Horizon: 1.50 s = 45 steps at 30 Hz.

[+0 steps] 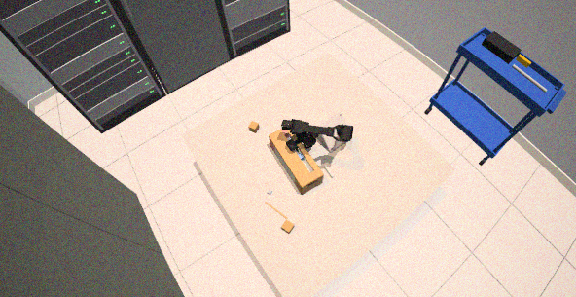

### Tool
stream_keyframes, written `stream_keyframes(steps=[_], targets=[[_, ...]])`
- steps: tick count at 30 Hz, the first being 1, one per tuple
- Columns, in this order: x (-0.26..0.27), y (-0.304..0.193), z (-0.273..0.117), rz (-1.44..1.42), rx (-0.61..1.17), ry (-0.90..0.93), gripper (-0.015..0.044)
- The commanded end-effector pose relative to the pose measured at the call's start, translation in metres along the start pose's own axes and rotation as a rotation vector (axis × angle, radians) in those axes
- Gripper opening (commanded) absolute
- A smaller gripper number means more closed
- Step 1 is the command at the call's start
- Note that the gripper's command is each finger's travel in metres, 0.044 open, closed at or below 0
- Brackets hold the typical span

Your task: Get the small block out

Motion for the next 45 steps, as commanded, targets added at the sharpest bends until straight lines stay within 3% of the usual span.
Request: stream_keyframes(steps=[1,45], targets=[[0.001,-0.001,0.009,0.005,-0.006,0.004,0.0400],[-0.001,0.053,0.023,0.001,-0.005,0.008,0.0400]])
Point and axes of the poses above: the point midway between the two fingers, 35 mm back from their tips, its own z axis out along the fingers, its own x axis across the jaws, y = z × x, the point moved 3 cm from there along -z, back along the fingers, and after that the axes turned 1 degree about -z, right-handed, at the moved point
